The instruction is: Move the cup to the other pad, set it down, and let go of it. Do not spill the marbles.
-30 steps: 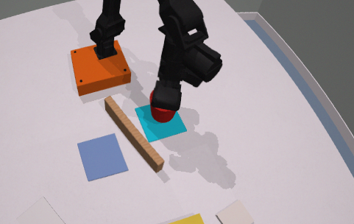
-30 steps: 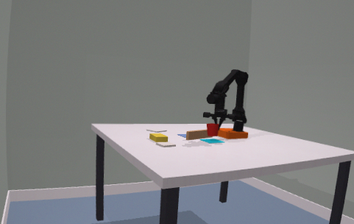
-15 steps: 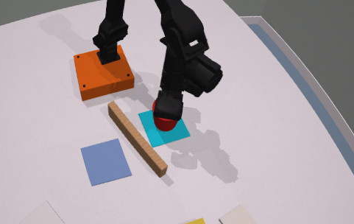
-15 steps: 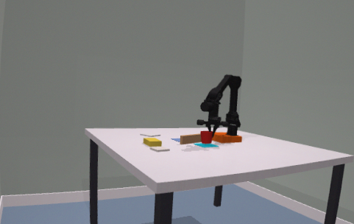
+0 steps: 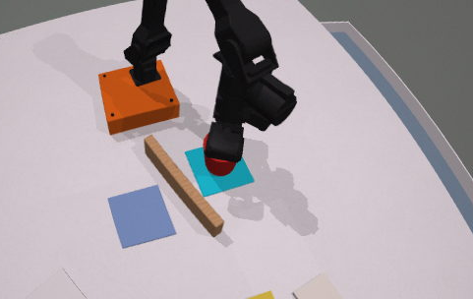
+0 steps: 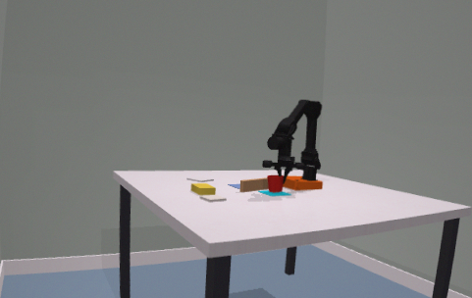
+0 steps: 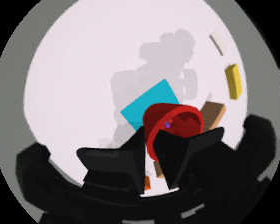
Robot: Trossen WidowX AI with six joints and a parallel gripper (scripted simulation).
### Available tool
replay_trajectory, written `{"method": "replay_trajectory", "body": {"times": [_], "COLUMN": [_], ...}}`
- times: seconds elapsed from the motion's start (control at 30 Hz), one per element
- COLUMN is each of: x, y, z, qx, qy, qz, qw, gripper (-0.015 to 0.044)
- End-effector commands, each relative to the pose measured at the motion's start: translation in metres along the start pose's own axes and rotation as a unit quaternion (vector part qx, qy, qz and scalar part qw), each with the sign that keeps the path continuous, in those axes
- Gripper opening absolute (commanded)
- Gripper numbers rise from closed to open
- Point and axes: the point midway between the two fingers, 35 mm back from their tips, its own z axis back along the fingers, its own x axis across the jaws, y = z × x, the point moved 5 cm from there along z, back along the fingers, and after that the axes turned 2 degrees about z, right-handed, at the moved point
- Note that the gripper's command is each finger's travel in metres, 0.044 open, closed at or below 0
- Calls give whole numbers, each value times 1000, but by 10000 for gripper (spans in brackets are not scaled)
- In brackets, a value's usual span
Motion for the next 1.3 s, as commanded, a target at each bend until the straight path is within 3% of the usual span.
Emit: {"method": "replay_trajectory", "body": {"times": [0.0, 0.17, 1.27], "x": [0, 0, -1], "y": [0, 0, 1], "z": [1, 1, 40], "qx": [-1, -1, 0], "qy": [0, 0, -3], "qz": [0, 0, -1], "qw": [1000, 1000, 1000], "gripper": [0, 128, 128]}}
